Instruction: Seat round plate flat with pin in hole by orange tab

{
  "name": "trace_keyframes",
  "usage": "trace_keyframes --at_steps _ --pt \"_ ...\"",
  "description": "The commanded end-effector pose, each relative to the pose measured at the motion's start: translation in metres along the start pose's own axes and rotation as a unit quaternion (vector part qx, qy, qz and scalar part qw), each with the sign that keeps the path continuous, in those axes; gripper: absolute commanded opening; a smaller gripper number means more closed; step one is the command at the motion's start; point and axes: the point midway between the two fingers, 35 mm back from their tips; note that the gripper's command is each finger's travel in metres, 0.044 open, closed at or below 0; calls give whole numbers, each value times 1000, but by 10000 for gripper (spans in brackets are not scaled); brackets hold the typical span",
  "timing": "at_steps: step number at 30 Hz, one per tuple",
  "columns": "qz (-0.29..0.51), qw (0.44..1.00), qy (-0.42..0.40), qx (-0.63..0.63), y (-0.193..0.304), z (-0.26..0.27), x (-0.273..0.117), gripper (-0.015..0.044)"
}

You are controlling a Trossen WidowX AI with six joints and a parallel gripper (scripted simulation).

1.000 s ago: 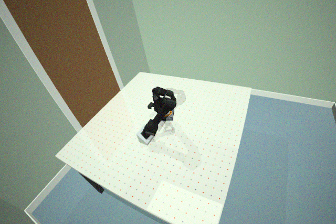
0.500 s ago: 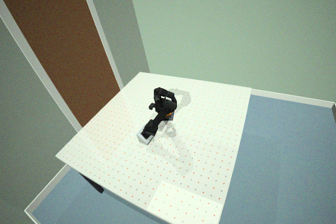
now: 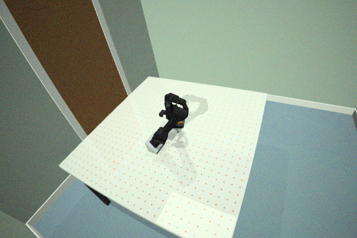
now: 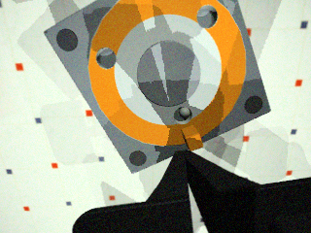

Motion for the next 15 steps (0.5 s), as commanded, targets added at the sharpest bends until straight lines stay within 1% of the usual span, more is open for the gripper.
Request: trace_keyframes --at_steps 1,8,9,10,15 --pt "-4 1000 -3 2 -2 1 -12 0" --pt "-3 1000 -3 2 0 0 -43 0" --pt "-3 1000 -3 2 0 0 -44 0" --pt "-3 1000 -1 -1 0 0 -36 0" --pt "-3 1000 -1 -1 0 0 -36 0"
Point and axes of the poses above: the point midway between the two fingers, 35 mm back from their tips, its own x axis out along the fingers, its own z axis across the jaws, y = z × x, and after that the axes turned 14 degrees about x, right-handed
